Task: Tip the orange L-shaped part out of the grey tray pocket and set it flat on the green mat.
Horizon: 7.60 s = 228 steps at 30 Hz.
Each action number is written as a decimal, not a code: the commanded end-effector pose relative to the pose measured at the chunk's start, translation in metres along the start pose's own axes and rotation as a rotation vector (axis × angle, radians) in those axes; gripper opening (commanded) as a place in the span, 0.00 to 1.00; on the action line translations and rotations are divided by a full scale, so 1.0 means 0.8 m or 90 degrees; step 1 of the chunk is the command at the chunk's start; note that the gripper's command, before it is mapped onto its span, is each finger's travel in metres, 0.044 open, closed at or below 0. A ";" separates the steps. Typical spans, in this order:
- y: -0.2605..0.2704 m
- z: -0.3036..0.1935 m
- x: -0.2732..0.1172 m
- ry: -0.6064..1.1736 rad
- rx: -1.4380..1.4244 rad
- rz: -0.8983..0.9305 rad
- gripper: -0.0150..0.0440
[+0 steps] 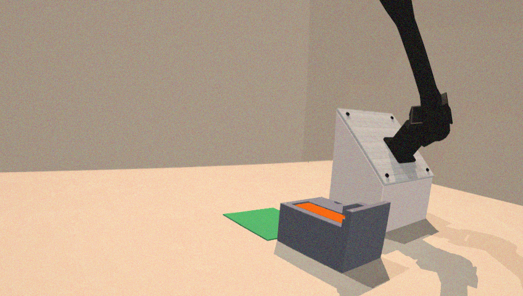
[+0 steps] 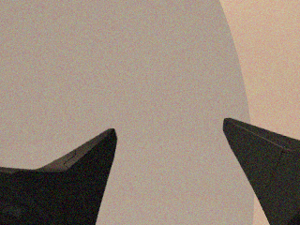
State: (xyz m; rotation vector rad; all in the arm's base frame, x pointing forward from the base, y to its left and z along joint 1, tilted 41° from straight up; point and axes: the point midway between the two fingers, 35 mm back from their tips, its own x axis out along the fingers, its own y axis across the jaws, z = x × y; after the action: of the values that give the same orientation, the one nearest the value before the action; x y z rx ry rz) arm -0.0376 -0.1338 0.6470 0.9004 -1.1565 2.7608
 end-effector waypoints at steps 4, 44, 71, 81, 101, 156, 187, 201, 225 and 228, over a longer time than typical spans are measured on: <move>-0.014 -0.023 0.010 0.034 -0.004 -0.038 0.75; -0.146 -0.434 -0.511 0.820 0.427 -1.071 0.56; 0.184 -0.407 -0.704 0.243 0.925 -1.669 0.56; 0.183 -0.452 -0.728 0.240 0.924 -1.666 0.56; 0.183 -0.484 -0.748 0.239 0.925 -1.665 0.56; 0.183 -0.374 -0.684 0.235 0.919 -1.675 0.56; 0.271 -0.350 -0.711 -1.306 0.953 -1.753 0.73; 0.271 -0.383 -0.732 -1.306 0.954 -1.752 0.73; 0.272 -0.421 -0.757 -1.306 0.954 -1.751 0.73; 0.272 -0.426 -0.760 -1.306 0.954 -1.751 0.73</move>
State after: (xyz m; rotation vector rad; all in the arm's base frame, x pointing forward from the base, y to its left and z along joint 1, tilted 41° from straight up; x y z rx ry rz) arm 0.2494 0.0505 0.0063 -2.5546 -2.5783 1.1019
